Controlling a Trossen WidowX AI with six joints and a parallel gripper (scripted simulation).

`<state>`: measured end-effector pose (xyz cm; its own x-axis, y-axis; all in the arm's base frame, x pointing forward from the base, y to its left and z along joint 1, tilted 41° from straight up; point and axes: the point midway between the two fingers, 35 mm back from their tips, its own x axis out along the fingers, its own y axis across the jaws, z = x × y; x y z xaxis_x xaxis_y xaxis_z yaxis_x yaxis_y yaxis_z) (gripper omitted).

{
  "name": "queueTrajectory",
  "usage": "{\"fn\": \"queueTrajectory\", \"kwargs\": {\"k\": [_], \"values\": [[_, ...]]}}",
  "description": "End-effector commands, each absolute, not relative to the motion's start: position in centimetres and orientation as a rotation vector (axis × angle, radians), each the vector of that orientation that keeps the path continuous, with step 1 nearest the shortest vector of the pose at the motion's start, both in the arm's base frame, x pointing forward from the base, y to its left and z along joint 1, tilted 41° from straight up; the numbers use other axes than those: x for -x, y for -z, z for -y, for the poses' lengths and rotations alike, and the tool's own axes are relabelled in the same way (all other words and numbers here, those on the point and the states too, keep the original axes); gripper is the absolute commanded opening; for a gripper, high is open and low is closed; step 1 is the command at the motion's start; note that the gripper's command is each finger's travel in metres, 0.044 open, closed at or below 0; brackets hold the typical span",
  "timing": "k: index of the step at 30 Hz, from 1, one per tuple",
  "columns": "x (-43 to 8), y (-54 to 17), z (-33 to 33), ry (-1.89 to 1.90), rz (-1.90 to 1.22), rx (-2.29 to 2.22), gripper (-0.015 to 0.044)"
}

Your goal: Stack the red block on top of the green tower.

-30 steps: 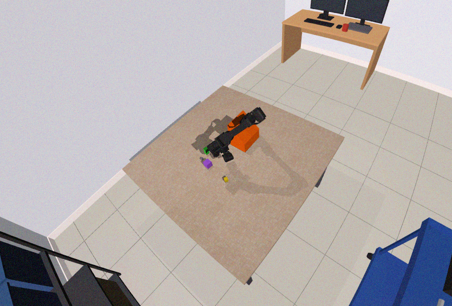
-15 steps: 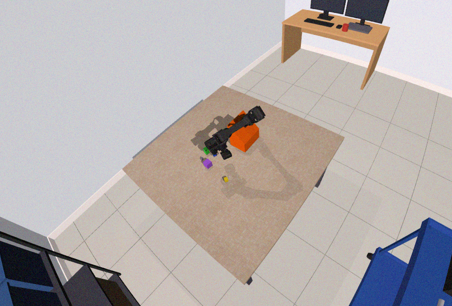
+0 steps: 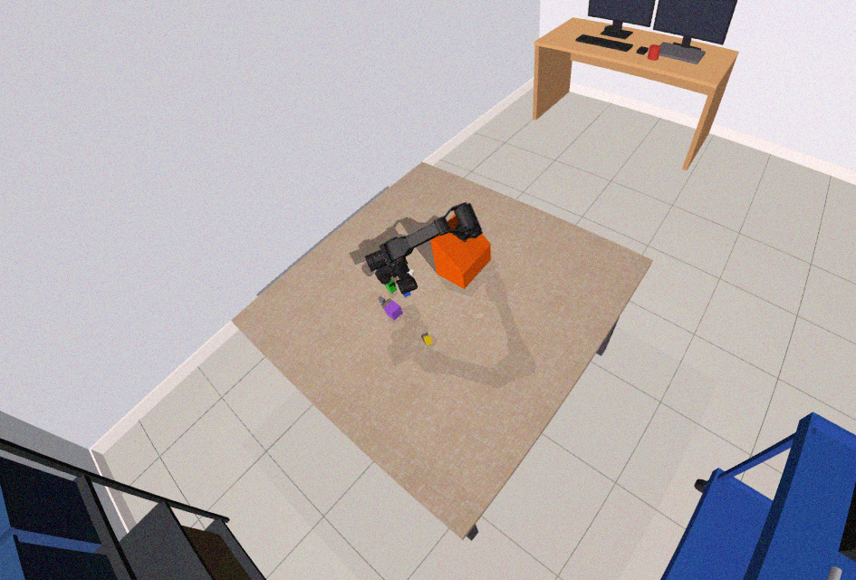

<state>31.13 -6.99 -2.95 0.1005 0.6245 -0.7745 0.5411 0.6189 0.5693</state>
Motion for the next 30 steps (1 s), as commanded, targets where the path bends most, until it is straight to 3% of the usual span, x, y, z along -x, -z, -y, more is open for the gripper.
{"fn": "queueTrajectory", "kwargs": {"k": [1, 18, 30], "values": [[-31.0, 4.4, 9.0, -0.074, -1.549, -1.004, 0.0], [-28.5, 10.9, 15.7, -0.092, -1.551, -1.011, 0.0], [-29.1, 13.1, 13.6, -0.094, -1.55, -1.012, 0.0]]}}
